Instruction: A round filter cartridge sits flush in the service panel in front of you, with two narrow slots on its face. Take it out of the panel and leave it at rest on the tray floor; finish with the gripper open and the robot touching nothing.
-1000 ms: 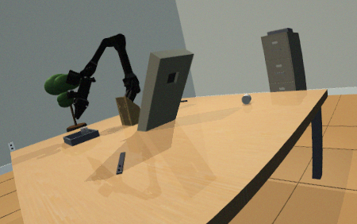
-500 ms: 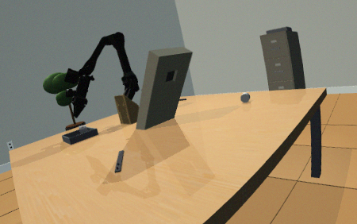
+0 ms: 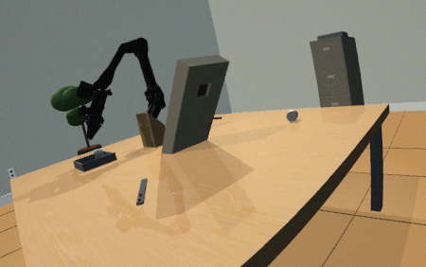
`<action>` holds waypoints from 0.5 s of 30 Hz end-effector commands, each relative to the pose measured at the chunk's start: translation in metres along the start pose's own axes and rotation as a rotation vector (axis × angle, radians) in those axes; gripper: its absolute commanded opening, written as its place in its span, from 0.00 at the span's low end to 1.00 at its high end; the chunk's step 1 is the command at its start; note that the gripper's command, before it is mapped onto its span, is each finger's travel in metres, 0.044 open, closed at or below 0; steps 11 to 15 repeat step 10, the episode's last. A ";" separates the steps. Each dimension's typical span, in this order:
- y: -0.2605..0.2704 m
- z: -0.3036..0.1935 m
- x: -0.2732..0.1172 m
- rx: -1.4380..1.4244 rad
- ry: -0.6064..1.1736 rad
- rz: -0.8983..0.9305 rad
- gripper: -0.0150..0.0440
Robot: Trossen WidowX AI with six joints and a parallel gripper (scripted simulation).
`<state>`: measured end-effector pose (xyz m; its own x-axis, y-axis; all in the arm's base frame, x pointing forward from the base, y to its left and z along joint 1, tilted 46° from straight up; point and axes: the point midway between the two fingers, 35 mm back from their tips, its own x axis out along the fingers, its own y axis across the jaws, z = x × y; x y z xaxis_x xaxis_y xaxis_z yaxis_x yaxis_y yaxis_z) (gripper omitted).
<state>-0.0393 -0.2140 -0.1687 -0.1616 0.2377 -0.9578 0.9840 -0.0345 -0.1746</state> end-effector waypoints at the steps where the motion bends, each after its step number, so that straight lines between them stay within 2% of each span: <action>1: 0.000 0.000 0.000 -0.001 -0.001 0.000 1.00; 15: 0.000 0.000 0.000 -0.001 -0.001 0.000 1.00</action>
